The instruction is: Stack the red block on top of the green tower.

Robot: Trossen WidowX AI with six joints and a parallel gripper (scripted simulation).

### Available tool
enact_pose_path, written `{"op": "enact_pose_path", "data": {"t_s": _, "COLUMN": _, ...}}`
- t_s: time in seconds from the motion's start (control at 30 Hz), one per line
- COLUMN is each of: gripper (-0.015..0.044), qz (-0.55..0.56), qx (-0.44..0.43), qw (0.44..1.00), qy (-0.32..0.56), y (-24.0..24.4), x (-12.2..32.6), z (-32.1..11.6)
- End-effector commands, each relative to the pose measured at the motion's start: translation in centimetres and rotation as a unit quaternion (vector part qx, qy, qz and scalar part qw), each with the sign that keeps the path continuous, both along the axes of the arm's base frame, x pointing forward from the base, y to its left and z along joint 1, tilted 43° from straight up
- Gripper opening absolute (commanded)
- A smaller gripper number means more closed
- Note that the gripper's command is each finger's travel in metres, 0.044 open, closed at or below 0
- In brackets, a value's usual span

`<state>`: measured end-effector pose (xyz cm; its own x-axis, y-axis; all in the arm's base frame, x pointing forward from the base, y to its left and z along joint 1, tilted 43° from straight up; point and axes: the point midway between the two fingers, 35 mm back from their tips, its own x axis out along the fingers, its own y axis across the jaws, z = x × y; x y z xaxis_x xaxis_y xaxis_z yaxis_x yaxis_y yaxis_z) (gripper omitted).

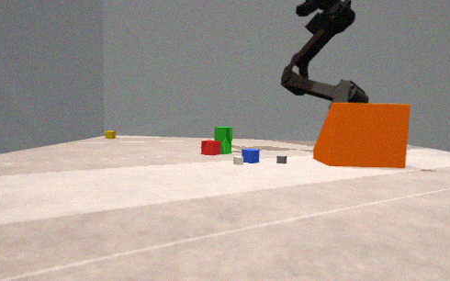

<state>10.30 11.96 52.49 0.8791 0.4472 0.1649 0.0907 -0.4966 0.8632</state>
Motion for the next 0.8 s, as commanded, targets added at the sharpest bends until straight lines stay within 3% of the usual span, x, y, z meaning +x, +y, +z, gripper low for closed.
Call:
{"op": "enact_pose_path", "data": {"t_s": 0.0, "gripper": 0.0426, "qz": -0.002, "qx": -0.002, "qw": 1.000, "qy": -0.002, "y": 0.0, "x": 0.0, "z": 0.0}}
{"op": "enact_pose_path", "data": {"t_s": 0.4, "gripper": 0.0440, "qz": -0.127, "qx": -0.137, "qw": 0.977, "qy": -0.104, "y": 2.0, "x": 0.8, "z": 1.1}}
{"op": "enact_pose_path", "data": {"t_s": 0.77, "gripper": 0.0440, "qz": -0.224, "qx": -0.293, "qw": 0.915, "qy": -0.161, "y": 4.8, "x": 2.9, "z": 0.7}}
